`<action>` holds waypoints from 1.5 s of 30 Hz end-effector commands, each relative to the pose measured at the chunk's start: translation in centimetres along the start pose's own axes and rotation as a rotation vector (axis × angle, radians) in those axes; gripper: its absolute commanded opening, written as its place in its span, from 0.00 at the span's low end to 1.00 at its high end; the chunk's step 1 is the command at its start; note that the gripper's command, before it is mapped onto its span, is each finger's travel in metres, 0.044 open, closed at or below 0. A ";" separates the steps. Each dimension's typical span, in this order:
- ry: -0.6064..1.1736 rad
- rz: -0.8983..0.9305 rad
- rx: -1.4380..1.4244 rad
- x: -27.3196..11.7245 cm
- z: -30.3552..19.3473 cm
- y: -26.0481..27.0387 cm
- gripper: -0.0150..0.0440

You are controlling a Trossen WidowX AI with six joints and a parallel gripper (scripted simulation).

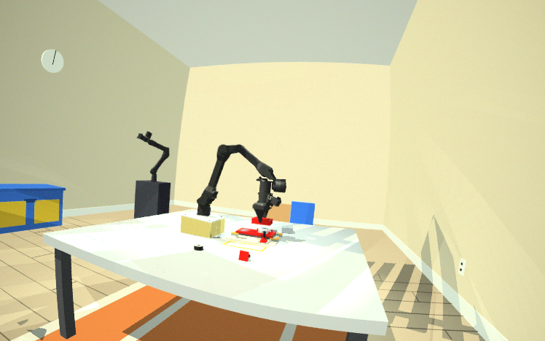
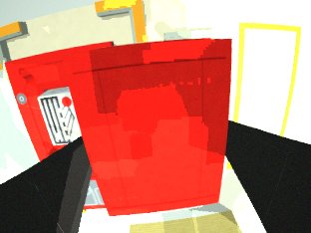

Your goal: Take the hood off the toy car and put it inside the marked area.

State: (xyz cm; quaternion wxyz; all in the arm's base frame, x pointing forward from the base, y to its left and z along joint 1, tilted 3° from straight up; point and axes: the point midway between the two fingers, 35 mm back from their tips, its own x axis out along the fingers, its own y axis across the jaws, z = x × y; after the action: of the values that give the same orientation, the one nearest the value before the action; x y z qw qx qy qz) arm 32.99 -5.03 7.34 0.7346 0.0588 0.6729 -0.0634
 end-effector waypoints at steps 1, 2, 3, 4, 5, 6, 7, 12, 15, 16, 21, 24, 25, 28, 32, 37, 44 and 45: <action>-0.007 0.001 0.001 -0.2 0.0 -2.1 0.25; -0.006 0.000 0.000 -0.2 -0.1 -2.6 0.25; -0.006 -0.001 0.000 -0.2 -0.1 -3.2 0.25; -0.006 -0.002 -0.001 -0.3 -0.2 -3.7 0.25; -0.006 -0.003 -0.001 -0.3 -0.3 -4.2 0.25; -0.005 -0.004 -0.002 -0.3 -0.3 -4.7 0.25; -0.005 -0.005 -0.002 -0.3 -0.4 -5.2 0.25; -0.004 -0.009 -0.005 -0.5 -1.0 -7.8 0.25; -0.003 -0.012 -0.006 -0.6 -1.4 -9.3 0.25; -0.003 -0.013 -0.007 -0.6 -1.6 -9.8 0.25; -0.001 -0.017 -0.009 -0.8 -2.5 -12.2 0.25; 0.000 -0.020 -0.011 -0.9 -3.1 -13.7 0.25; 0.000 -0.020 -0.011 -0.9 -3.3 -14.0 0.25; 0.000 -0.021 -0.011 -1.0 -3.4 -14.3 0.25; 0.000 -0.021 -0.011 -0.8 -3.4 -14.4 0.25; 0.000 -0.021 -0.011 -0.4 -3.4 -14.4 0.25; 0.000 -0.021 -0.011 0.3 -3.3 -14.4 0.25; 0.000 -0.021 -0.011 0.4 -3.3 -14.4 0.25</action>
State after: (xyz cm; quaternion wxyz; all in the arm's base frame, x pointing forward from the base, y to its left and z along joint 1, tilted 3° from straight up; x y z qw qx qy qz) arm 27.27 -18.70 7.08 0.7346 0.0477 0.6732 -0.0698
